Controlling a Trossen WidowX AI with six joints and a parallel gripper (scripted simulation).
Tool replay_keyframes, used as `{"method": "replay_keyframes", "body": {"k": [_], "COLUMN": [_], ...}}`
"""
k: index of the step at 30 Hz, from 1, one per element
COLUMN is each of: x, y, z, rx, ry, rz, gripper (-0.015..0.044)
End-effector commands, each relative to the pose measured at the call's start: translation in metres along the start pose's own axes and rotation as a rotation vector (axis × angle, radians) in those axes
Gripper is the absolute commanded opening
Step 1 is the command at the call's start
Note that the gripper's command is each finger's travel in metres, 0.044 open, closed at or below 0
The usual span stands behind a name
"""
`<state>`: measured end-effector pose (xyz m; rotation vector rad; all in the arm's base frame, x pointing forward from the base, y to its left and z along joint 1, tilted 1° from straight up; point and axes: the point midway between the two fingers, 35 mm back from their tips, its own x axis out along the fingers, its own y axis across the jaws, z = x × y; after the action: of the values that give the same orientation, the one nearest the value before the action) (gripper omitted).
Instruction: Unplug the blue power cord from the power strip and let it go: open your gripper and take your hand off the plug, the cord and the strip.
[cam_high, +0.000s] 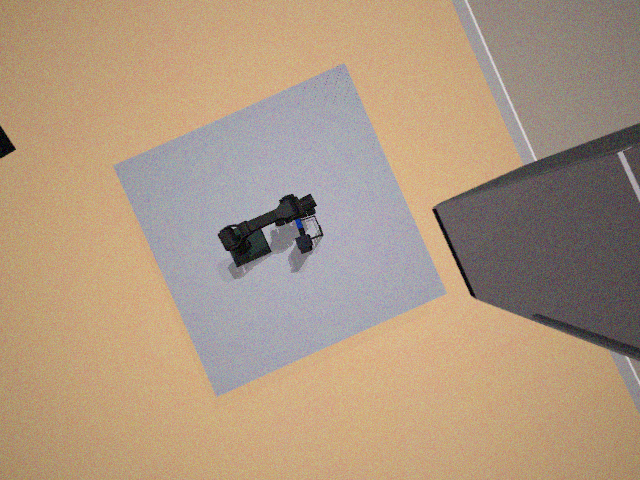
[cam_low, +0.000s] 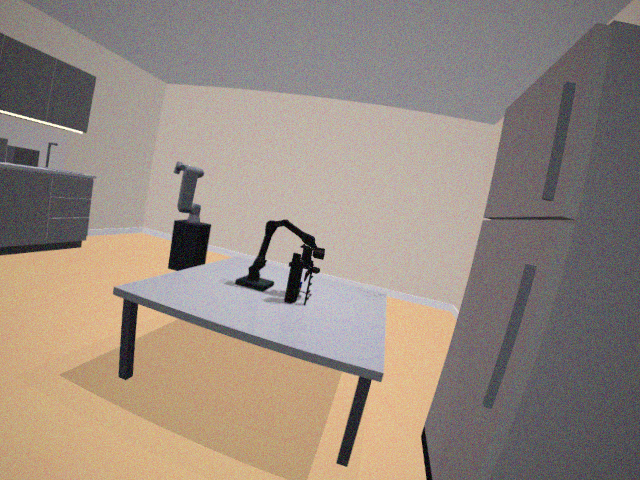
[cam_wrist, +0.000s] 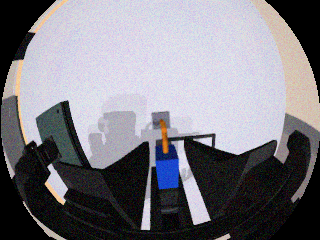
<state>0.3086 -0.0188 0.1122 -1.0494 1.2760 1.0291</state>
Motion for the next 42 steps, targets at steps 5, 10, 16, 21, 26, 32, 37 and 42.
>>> {"method": "replay_keyframes", "body": {"k": [5,10,16,21,26,32,37,42], "x": [-0.001,-0.001,-0.001,-0.001,0.003,0.011,0.011,0.008], "y": [0.0,0.0,0.0,0.0,0.0,0.0,0.0,-0.001], "z": [-0.011,-0.019,-0.029,-0.033,-0.033,-0.033,-0.033,-0.033], "rx": [-0.004,-0.004,-0.004,-0.004,-0.004,-0.004,-0.004,0.001], "ry": [-0.001,0.0,0.001,0.001,0.001,0.001,0.001,0.003], "rz": [-0.001,-0.001,-0.001,-0.001,-0.001,-0.001,-0.001,-0.006], "gripper": [0.016,0.016,0.016,0.016,0.016,0.016,0.016,0.0055]}}
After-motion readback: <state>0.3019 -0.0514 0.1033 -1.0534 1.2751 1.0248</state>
